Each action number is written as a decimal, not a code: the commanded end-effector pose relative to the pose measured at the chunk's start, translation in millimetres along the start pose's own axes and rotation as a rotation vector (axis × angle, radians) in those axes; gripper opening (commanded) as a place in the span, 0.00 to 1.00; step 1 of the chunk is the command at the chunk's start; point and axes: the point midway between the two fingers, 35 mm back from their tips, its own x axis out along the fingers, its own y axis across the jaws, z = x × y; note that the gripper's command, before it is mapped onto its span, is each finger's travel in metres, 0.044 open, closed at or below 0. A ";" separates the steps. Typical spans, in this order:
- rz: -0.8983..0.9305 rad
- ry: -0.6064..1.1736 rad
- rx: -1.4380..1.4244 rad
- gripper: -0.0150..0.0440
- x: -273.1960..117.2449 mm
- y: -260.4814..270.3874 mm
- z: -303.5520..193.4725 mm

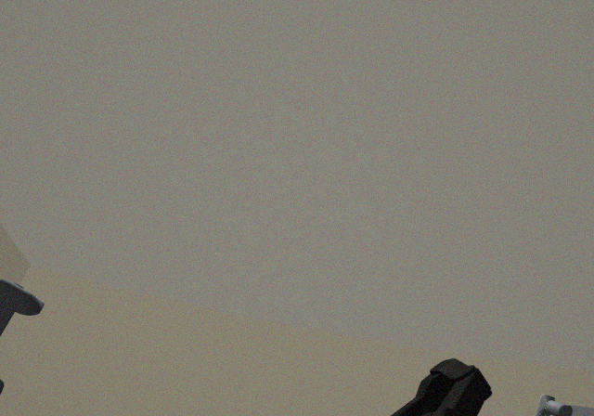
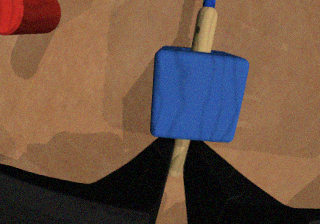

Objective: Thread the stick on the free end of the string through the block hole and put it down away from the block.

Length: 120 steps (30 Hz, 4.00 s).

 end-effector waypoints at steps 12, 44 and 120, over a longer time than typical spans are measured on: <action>-0.001 -0.010 -0.082 0.25 -0.6 -2.7 -0.1; 0.000 -0.008 -0.080 0.25 -0.9 -6.8 -38.7; -0.001 -0.005 -0.078 0.25 10.0 -11.2 -100.5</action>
